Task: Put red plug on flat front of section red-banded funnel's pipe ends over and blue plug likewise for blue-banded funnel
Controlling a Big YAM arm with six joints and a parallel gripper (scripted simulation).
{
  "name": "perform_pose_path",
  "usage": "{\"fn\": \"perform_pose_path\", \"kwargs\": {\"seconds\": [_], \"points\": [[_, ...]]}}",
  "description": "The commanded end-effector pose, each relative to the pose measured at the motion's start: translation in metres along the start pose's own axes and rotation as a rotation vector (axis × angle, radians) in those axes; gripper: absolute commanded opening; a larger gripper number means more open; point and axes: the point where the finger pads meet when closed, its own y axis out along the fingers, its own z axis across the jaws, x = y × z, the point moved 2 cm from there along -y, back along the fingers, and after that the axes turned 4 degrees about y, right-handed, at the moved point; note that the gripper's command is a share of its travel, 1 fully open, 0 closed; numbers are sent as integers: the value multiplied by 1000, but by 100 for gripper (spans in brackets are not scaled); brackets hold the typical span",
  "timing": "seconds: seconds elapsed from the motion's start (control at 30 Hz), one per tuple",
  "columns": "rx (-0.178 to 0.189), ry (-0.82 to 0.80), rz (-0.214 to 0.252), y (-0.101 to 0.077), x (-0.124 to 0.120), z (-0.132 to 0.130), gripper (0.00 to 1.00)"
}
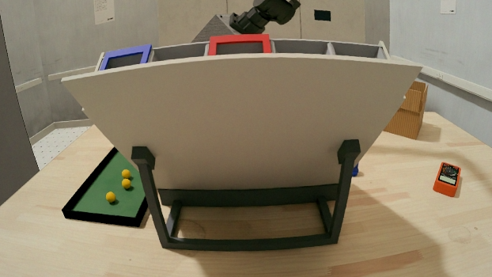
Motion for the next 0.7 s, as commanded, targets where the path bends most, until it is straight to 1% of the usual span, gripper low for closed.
{"fn": "perform_pose_path", "kwargs": {"seconds": [0.0, 0.67], "points": [[-14, -30, -40, 1, 41, -19, 100], [-3, -11, -14, 2, 42, -19, 100]]}}
